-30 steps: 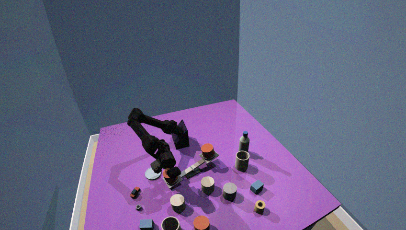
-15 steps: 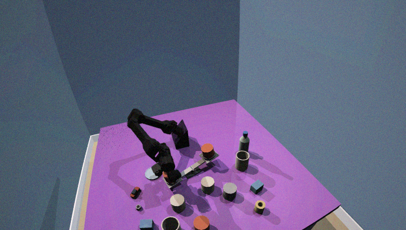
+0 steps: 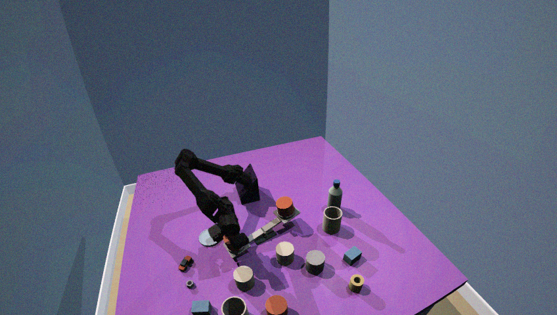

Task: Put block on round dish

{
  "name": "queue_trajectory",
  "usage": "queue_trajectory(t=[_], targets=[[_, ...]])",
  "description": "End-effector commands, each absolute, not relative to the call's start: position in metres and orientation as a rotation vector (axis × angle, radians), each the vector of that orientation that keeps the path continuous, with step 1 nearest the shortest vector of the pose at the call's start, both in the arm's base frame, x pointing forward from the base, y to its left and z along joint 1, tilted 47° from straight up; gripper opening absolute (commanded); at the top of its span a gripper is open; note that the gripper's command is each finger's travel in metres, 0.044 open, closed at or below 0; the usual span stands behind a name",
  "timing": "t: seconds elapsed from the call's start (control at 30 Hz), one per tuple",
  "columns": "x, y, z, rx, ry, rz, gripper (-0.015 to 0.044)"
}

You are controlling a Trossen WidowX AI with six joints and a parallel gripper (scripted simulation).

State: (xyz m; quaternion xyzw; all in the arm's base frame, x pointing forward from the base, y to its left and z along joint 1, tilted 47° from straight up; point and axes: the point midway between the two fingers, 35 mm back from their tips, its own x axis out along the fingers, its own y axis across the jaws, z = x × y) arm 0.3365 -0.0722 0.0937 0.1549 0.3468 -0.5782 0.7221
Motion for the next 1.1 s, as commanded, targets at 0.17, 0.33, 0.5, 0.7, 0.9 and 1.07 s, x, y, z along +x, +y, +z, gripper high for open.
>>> queue_trajectory(t=[0.17,0.33,0.5,0.7,0.9,1.07], targets=[[0.337,-0.069,0.097,0.337,0.766,-1.275,0.0091],[0.338,-0.064,0.101,0.338,0.767,-1.273,0.0],[0.338,-0.059,0.105,0.338,0.768,-1.27,0.0],[0.339,-0.053,0.109,0.338,0.77,-1.268,0.0],[0.339,-0.047,0.114,0.338,0.771,-1.265,0.0],[0.339,-0.042,0.118,0.338,0.772,-1.263,0.0]])
